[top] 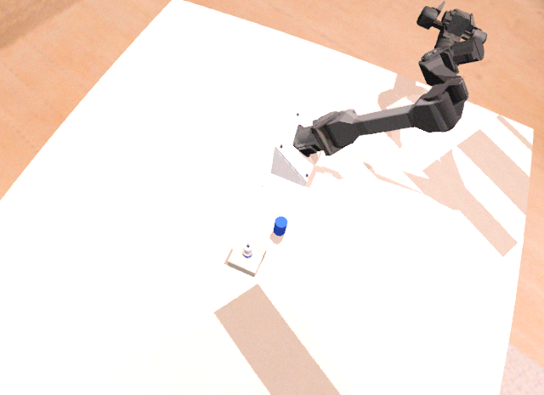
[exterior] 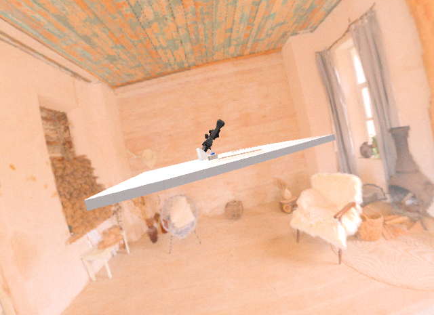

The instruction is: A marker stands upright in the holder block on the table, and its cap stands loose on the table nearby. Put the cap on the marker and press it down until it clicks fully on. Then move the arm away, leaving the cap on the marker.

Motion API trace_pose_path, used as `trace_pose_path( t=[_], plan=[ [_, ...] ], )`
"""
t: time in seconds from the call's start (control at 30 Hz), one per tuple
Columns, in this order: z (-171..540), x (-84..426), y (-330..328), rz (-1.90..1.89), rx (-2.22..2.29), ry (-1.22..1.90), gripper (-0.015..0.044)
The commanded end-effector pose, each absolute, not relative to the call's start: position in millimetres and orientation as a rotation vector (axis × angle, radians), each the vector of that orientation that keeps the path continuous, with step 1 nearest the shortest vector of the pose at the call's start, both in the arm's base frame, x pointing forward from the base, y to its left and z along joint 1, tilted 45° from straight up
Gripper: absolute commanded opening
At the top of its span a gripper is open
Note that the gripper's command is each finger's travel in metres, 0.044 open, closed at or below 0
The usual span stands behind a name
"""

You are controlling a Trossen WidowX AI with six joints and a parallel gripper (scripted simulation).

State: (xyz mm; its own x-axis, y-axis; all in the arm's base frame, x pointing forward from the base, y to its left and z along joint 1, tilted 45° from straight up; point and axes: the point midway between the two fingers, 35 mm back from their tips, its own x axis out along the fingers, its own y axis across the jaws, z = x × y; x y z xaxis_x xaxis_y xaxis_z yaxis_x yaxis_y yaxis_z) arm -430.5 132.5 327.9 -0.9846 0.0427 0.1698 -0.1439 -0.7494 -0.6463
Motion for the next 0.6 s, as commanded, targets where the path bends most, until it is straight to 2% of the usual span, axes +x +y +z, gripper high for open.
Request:
trace_pose_path(
  t=[0.0,0.17,0.57],
  plan=[
    [328,-430,135,2.833,0.216,-1.068,0.0374],
    [338,-401,202,2.664,0.108,-1.091,0.0252],
    [365,-271,352,2.204,-0.19,-1.099,0.0252]
  ],
)
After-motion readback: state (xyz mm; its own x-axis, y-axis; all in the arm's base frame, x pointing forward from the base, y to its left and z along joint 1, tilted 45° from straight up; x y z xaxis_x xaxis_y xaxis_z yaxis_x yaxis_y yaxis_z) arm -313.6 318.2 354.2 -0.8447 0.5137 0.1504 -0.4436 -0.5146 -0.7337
